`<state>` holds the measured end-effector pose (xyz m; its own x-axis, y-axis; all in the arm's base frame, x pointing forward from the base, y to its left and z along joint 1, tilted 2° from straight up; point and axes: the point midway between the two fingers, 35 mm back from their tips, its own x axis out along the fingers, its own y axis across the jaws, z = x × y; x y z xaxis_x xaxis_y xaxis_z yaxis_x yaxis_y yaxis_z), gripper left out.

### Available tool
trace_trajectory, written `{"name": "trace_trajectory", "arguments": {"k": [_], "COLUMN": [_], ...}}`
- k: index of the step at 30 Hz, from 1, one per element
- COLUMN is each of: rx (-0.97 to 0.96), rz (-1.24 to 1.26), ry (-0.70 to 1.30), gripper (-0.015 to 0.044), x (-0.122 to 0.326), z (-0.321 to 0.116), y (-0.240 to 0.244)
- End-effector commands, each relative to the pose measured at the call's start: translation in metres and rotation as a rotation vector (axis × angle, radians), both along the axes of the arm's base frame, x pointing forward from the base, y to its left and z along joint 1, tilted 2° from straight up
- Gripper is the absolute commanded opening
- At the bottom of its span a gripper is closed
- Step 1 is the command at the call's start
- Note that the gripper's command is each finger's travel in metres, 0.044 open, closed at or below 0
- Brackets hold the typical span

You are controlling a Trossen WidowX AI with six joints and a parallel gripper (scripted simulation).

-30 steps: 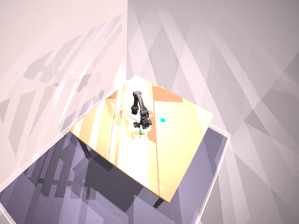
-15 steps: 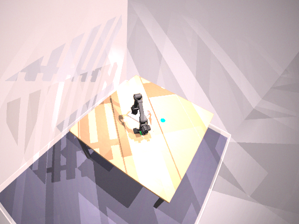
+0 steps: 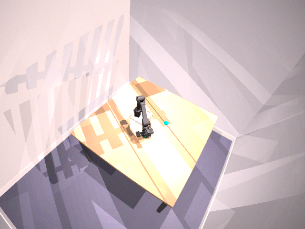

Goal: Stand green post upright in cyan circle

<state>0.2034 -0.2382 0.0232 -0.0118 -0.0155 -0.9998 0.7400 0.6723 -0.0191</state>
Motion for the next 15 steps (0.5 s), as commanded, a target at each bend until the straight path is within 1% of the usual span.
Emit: {"name": "trace_trajectory", "arguments": {"k": [1, 15], "rx": [0.002, 0.001], "rz": [0.004, 0.004], "ry": [-0.005, -0.005], "gripper": [0.0022, 0.0022], "x": [0.001, 0.005], "z": [0.002, 0.044], "y": [0.0, -0.004]}}
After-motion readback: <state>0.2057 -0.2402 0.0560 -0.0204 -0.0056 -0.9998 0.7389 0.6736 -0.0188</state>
